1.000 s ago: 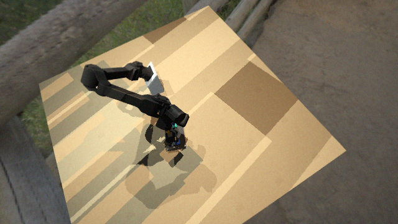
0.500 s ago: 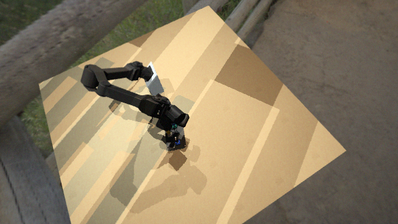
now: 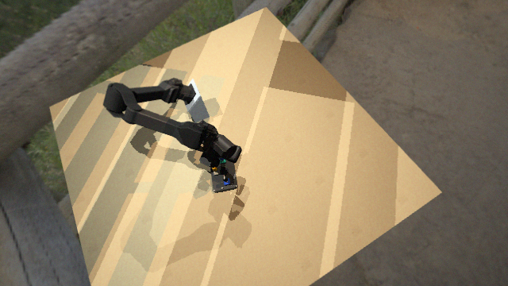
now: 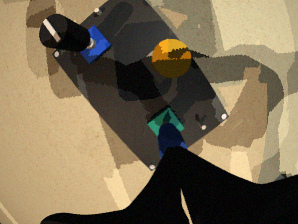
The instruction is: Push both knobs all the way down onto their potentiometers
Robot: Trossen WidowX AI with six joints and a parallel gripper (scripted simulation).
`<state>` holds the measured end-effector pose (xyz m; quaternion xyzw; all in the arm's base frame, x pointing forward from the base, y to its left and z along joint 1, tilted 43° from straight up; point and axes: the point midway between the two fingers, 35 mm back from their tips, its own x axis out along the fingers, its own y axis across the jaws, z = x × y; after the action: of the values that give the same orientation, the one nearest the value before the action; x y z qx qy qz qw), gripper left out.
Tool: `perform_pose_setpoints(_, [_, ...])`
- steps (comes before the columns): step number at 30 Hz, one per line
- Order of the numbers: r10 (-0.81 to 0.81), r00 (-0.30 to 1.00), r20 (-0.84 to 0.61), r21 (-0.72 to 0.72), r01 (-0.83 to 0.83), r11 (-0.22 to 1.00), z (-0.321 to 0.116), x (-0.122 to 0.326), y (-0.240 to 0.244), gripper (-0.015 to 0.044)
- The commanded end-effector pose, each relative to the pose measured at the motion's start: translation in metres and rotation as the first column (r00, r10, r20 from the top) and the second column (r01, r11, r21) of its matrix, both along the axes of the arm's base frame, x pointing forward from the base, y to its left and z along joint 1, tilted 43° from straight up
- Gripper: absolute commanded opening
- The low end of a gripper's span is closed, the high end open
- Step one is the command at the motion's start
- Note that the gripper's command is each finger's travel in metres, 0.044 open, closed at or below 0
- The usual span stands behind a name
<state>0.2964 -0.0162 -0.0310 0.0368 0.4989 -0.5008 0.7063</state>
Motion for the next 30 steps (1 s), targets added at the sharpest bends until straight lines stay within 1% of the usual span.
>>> perform_pose_setpoints(1, [-0.008,1.000,-0.002,-0.007,0.008,1.000,-0.0052,0.0010,-0.0059,0.0000])
perform_pose_setpoints(30, [-0.008,1.000,-0.002,-0.008,0.008,1.000,-0.0075,0.0010,-0.0080,0.0000])
